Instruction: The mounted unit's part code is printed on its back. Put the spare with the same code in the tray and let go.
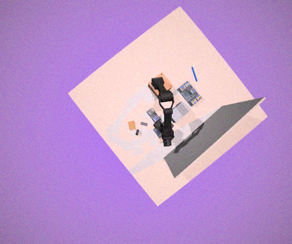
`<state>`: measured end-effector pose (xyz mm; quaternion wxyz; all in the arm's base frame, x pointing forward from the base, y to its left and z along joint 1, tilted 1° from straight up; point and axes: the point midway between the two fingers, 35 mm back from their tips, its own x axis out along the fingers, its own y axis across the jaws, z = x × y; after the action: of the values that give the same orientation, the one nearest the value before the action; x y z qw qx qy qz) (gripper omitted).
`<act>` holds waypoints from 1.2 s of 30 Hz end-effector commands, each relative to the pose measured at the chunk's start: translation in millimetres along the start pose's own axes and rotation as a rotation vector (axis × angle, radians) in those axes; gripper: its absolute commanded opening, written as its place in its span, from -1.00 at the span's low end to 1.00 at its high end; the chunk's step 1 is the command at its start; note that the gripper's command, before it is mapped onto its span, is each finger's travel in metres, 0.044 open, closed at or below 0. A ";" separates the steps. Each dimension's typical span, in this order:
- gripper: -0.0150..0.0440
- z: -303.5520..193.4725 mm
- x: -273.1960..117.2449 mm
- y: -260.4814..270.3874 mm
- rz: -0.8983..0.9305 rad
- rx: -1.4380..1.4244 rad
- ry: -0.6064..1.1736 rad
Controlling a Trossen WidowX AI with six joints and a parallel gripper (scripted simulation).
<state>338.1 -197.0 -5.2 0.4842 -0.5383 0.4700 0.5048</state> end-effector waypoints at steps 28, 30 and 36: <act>0.75 1.9 14.5 2.5 0.000 -0.001 0.000; 0.93 1.9 14.5 2.5 0.000 -0.001 0.000; 1.00 -0.4 -47.4 -0.9 -0.002 -0.001 -0.001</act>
<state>331.3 -193.0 -5.5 0.4816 -0.5257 0.4729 0.5177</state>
